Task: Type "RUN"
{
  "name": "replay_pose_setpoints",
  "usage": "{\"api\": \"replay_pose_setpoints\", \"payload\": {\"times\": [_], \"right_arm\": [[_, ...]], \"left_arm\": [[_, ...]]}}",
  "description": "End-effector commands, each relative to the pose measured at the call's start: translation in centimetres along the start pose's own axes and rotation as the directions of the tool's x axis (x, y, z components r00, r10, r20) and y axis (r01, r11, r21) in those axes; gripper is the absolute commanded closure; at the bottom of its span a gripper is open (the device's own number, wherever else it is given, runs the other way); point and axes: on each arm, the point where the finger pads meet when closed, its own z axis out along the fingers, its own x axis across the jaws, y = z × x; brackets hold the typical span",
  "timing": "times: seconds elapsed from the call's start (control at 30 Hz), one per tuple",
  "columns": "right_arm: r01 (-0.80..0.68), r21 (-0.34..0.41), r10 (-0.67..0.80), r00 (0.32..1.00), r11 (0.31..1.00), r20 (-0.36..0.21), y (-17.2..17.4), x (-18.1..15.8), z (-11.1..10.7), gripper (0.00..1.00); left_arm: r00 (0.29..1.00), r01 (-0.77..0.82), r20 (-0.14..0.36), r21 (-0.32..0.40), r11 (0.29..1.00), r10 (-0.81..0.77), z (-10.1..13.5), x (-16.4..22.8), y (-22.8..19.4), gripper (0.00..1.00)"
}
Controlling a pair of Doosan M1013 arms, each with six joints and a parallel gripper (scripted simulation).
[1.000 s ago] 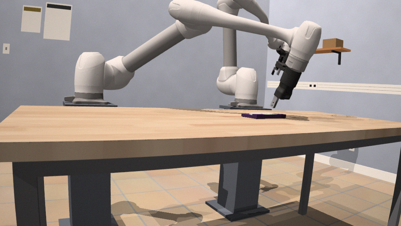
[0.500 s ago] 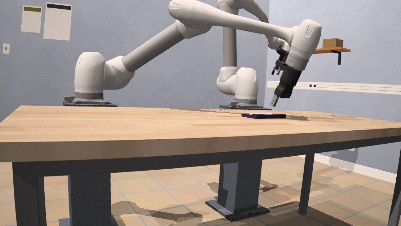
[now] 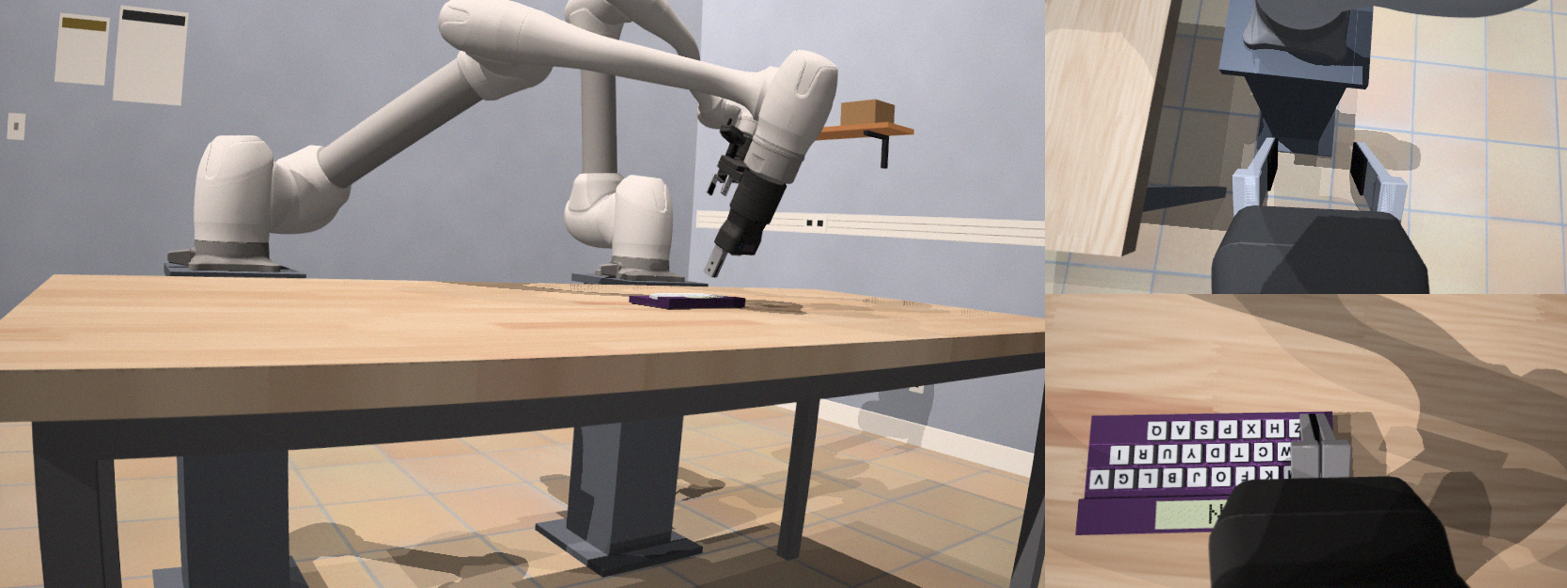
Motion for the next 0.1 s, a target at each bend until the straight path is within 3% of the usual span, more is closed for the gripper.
{"api": "replay_pose_setpoints", "payload": {"times": [0.0,0.07], "right_arm": [[0.001,-0.001,-0.001,1.0,1.0,-0.001,-0.06,0.04,-0.17,1.0],[0.001,-0.001,-0.001,1.0,1.0,-0.001,-0.06,0.04,-0.17,1.0]], "left_arm": [[1.0,0.0,0.0,-0.001,1.0,0.0,-0.04,0.01,0.01,0.0],[1.0,0.0,0.0,-0.001,1.0,0.0,-0.04,0.01,0.01,0.0]]}}
